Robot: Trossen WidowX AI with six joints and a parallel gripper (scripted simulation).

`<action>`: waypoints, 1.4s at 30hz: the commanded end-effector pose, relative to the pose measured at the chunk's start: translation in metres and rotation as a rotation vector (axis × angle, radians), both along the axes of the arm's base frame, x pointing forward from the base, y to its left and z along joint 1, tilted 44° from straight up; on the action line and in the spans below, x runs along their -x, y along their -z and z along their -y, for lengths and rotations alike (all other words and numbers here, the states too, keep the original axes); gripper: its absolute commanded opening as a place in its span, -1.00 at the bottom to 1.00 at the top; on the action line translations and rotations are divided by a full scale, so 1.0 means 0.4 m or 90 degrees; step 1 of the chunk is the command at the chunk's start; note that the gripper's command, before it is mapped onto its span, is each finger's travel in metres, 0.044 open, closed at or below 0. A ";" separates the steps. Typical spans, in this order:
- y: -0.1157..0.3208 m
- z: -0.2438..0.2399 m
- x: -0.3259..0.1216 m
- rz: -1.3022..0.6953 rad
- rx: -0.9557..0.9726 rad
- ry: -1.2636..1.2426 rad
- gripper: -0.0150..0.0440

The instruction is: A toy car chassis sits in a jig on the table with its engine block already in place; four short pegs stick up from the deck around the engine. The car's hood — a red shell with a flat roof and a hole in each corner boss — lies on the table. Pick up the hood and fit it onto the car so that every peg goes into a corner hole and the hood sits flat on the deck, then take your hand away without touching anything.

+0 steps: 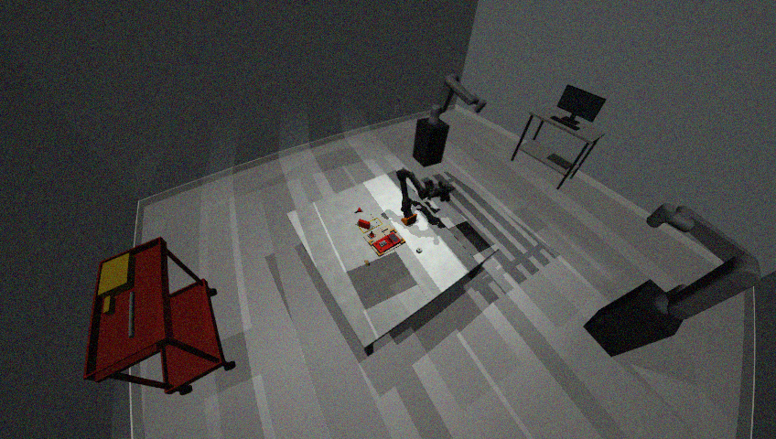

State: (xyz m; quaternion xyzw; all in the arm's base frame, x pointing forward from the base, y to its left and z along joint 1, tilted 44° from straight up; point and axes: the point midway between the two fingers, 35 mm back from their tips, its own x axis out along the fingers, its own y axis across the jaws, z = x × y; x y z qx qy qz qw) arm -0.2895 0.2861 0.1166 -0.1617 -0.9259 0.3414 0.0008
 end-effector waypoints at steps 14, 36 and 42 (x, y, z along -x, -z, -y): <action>0.057 -0.263 -0.205 0.047 0.149 0.273 -0.49; 0.160 -0.446 -0.755 0.063 0.438 0.754 -0.49; 0.170 -0.432 -0.911 0.058 0.504 0.875 -0.49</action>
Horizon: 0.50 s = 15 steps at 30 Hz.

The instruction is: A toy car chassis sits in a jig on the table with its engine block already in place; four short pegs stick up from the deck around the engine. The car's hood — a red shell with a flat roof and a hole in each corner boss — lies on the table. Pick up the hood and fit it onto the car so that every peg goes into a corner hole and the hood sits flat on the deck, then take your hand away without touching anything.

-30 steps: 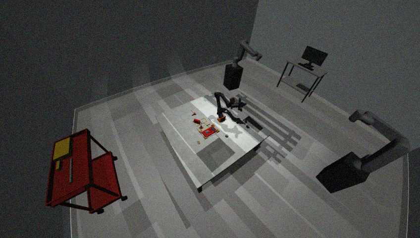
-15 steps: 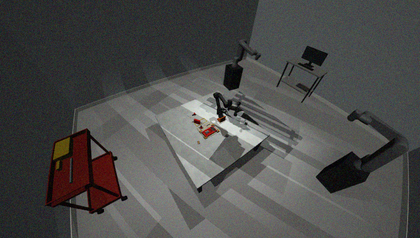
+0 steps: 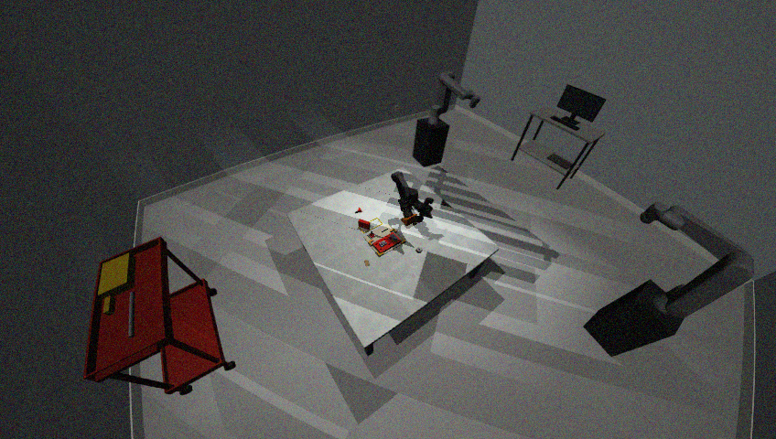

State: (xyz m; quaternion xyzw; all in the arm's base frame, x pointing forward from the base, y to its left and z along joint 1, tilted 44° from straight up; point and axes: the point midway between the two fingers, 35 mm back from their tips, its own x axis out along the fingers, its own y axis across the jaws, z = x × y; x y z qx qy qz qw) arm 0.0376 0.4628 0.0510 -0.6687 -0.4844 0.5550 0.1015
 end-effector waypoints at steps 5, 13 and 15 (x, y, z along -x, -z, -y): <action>0.014 0.042 -0.228 0.008 0.092 0.187 -0.49; 0.020 0.136 -0.430 0.018 0.191 0.361 -0.49; 0.019 0.167 -0.476 0.020 0.217 0.404 -0.49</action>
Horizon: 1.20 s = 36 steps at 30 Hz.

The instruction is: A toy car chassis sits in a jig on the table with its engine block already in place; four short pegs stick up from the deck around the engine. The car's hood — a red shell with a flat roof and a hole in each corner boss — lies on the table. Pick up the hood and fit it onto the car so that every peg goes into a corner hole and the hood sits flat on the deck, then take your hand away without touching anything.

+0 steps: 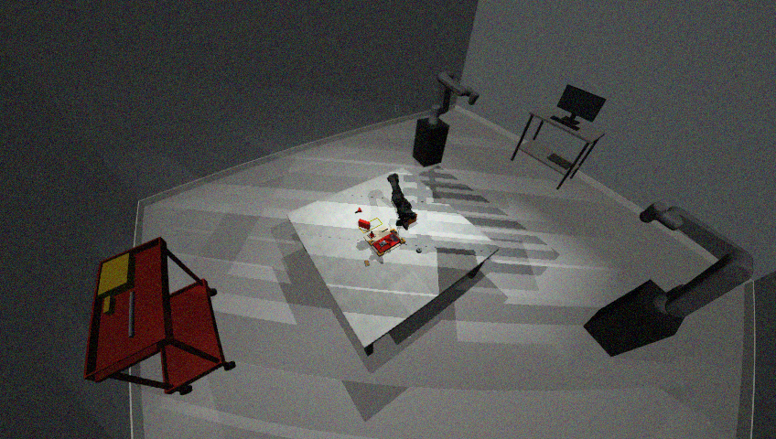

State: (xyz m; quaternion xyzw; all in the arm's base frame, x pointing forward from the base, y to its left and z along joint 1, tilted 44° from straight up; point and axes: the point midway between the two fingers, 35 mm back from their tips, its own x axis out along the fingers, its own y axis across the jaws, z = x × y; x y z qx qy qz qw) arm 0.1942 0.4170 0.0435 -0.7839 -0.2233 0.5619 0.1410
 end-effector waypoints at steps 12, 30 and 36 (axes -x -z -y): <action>-0.028 0.290 -0.319 0.010 0.213 0.320 -0.49; -0.156 0.737 -0.494 0.003 0.484 0.619 -0.49; -0.220 0.890 -0.507 -0.006 0.587 0.692 -0.49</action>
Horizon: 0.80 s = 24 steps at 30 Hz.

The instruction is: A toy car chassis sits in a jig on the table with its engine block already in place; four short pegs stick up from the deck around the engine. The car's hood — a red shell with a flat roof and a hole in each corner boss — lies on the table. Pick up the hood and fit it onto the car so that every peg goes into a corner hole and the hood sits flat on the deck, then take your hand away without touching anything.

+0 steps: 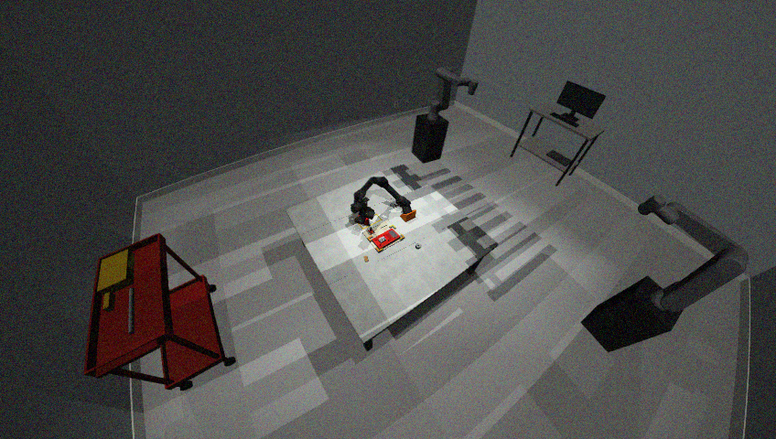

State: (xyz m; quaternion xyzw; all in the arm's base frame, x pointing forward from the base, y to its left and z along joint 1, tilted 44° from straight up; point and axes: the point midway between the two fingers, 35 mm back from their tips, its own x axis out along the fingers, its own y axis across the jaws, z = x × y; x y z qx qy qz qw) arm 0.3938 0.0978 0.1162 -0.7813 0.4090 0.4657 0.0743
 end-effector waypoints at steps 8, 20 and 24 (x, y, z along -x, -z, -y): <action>-0.054 0.129 -0.008 -0.021 0.076 0.069 -0.49; 0.015 0.195 -0.023 -0.020 0.076 0.069 -0.49; 0.025 0.205 -0.024 -0.020 0.076 0.069 -0.49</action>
